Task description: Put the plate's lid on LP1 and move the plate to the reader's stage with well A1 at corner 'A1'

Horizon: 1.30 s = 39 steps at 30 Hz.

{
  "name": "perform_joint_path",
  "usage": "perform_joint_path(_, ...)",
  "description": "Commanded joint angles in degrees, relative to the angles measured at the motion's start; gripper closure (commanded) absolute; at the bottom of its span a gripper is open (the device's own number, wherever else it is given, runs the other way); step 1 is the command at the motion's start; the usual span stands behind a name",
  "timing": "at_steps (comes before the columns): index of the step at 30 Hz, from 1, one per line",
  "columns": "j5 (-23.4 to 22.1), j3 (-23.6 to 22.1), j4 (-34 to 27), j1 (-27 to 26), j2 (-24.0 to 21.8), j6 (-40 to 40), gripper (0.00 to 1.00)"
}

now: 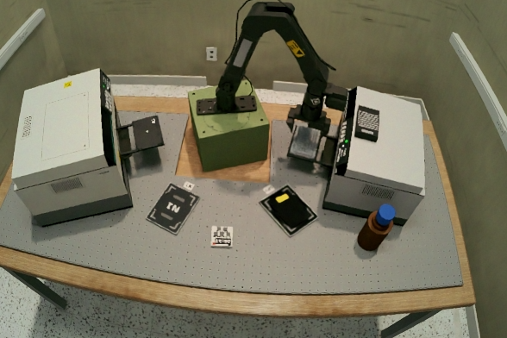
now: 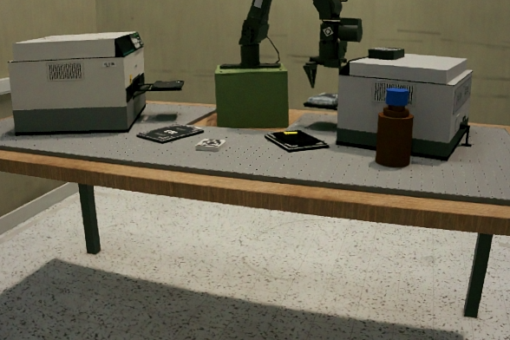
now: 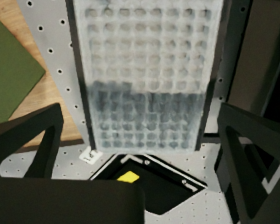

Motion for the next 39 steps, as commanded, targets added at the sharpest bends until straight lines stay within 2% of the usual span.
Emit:
perform_joint_path(1, -0.82, -0.43, 1.85, -0.31, 0.86, -0.31, 0.00)
perform_joint_path(4, -0.82, -0.04, 2.19, -0.33, 0.87, -0.33, 0.00)
perform_joint_path(5, -0.80, -0.47, 2.50, -0.35, -0.72, -0.31, 0.00)
perform_joint_path(8, -0.82, -1.21, 3.44, -0.40, 1.93, -0.33, 0.00)
perform_joint_path(19, -0.81, -1.69, 6.97, -0.59, 4.46, -0.38, 0.00)
perform_joint_path(21, -0.81, -1.69, 6.97, -0.59, 4.46, -0.38, 0.00)
perform_joint_path(22, -0.79, -2.03, 7.29, -0.61, 2.70, -0.38, 0.00)
perform_joint_path(24, -0.33, -1.51, 6.76, -0.14, 3.84, -0.16, 0.00)
perform_joint_path(30, -0.80, -1.70, 7.59, -0.63, 2.89, -0.38, 0.00)
perform_joint_path(38, -0.82, -2.02, 8.29, -0.38, 5.44, -0.37, 0.00)
perform_joint_path(39, -0.81, -2.10, 8.03, -0.38, 3.57, -0.39, 0.00)
